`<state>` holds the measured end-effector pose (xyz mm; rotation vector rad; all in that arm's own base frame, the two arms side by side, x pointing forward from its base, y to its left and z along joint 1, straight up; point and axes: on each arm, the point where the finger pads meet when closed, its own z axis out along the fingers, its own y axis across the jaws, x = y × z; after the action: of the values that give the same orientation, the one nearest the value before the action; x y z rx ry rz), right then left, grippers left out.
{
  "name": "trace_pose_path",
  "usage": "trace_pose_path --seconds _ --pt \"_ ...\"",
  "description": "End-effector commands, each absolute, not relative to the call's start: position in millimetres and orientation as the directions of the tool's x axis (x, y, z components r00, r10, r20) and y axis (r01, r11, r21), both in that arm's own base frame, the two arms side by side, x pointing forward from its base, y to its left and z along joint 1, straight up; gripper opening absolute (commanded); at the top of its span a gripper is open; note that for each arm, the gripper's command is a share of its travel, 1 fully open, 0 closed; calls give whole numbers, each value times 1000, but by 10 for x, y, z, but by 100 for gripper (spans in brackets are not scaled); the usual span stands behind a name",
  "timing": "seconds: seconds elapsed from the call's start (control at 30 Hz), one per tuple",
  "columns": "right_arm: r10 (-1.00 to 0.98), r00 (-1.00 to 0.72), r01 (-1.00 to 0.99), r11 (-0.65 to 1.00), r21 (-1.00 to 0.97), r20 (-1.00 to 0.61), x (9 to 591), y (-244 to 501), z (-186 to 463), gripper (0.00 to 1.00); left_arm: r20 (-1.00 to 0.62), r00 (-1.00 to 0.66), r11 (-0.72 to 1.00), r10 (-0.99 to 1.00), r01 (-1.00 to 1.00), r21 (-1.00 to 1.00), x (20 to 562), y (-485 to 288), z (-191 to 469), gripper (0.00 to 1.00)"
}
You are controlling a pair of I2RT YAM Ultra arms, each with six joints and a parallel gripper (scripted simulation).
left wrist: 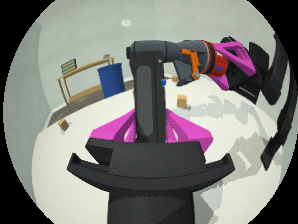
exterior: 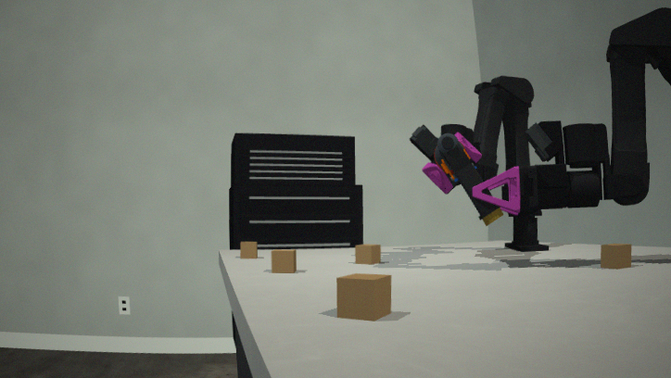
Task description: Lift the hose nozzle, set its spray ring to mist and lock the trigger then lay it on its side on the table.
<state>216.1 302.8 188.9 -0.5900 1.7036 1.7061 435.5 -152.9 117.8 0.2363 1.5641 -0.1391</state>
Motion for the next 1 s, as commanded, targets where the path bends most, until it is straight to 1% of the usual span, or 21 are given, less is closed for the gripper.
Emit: trace_pose_path --seconds 0.0,0.13,0.27,0.3,0.37,0.4,0.47,0.5,0.53,0.97 --pt "172 -834 -532 -3 847 -524 2256 3031 2027 0 -983 181 970 -17 242 28 4427 -1607 1763 35" --pt "163 -930 -338 -26 941 -330 2237 3016 1951 0 -983 181 970 -17 242 28 4427 -1607 1763 35" --pt "151 -978 -150 -47 988 -141 2229 3008 1897 0 -983 181 970 -14 242 30 4427 -1607 1763 35" --pt "160 -959 -243 -32 970 -235 2240 3007 1898 0 -983 181 970 -14 242 31 4427 -1607 1763 35" --pt "160 -959 -243 -32 970 -235 2240 3007 1898 0 -983 181 970 -14 242 31 4427 -1607 1763 35" --pt "127 -991 -45 -71 996 -36 2175 3024 1934 0 -987 161 971 1 236 40 4416 -1580 1674 35" --pt "132 -990 34 -72 997 43 2212 2997 1880 0 -984 181 970 -5 239 39 4429 -1605 1756 35" --pt "141 -986 -98 -54 994 -90 2216 2998 1881 0 -984 181 970 -5 239 39 4429 -1605 1756 35" --pt "146 -980 -146 -65 987 -135 2215 3037 1988 88 -984 181 970 -5 239 39 4429 -1605 1756 35" --pt "145 -978 -158 -69 985 -147 2203 3038 2014 88 -984 177 971 -20 236 23 4432 -1595 1755 35"
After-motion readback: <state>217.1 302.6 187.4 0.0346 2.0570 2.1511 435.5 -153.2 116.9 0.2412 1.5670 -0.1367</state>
